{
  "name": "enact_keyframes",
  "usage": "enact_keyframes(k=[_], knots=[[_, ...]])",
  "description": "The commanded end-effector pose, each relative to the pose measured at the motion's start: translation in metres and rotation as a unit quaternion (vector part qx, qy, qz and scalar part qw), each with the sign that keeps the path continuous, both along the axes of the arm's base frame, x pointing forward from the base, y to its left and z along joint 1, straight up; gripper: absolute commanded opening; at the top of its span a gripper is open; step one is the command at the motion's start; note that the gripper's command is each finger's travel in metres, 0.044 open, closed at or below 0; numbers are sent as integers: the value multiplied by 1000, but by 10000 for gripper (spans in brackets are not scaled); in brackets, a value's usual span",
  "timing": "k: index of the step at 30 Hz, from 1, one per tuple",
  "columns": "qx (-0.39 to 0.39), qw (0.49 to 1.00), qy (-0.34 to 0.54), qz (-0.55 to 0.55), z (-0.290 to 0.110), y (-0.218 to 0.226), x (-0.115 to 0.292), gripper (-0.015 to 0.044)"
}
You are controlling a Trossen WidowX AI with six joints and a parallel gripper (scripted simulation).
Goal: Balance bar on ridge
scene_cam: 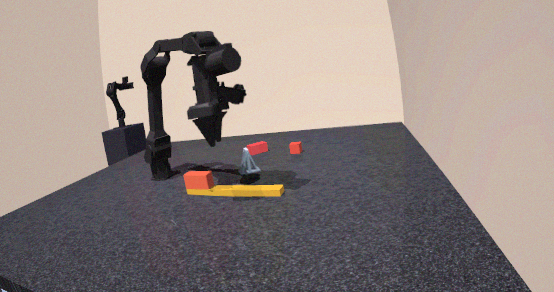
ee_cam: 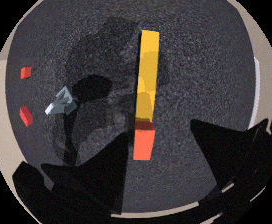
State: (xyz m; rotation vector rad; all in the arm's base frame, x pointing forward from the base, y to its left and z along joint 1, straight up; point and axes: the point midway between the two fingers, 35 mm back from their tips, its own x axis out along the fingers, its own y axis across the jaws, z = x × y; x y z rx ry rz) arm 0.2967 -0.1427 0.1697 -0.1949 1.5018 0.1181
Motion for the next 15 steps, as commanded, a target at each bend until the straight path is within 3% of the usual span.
enact_keyframes(k=[1,7,15], knots=[[11,999,5,-52,-4,1,6,315],[22,992,18,-126,-12,1,13,315],[22,991,18,-129,-29,0,15,315]])
